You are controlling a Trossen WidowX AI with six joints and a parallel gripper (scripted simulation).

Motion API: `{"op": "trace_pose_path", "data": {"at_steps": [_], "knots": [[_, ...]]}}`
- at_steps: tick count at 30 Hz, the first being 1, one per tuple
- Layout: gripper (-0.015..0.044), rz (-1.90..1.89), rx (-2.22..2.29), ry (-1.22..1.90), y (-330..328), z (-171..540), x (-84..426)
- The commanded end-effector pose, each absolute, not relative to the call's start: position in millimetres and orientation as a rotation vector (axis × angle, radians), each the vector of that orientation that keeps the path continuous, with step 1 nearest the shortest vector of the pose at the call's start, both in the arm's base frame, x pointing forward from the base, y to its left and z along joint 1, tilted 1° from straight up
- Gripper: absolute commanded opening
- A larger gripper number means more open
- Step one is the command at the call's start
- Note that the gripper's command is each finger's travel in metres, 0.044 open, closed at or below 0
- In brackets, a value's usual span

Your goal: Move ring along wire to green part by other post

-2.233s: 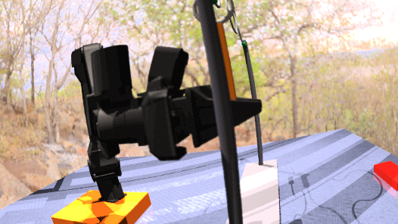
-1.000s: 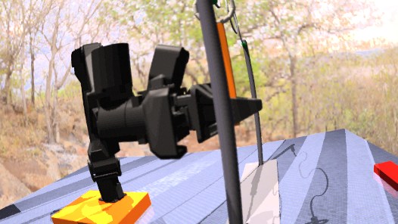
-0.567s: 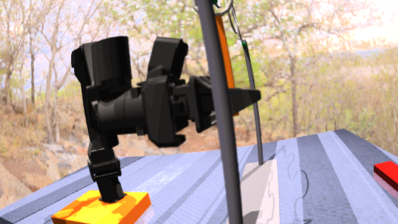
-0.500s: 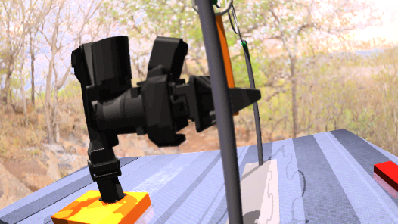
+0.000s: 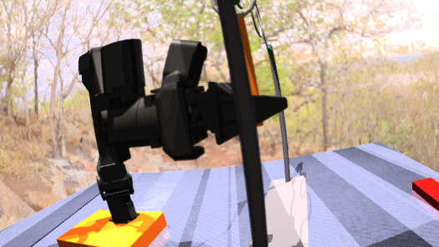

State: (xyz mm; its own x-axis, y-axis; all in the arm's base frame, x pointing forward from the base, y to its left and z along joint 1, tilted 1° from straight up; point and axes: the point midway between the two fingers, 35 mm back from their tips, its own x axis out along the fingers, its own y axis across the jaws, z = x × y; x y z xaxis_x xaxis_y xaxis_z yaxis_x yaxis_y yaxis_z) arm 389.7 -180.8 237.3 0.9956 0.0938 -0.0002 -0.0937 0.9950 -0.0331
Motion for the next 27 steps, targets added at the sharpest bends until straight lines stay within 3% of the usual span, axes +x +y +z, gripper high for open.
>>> {"op": "trace_pose_path", "data": {"at_steps": [1,27], "knots": [[-0.015,0.09,-0.034,-0.004,-181.2,238.8,389.7],[-0.015,0.091,-0.032,-0.003,-166.8,238.4,388.6]]}}
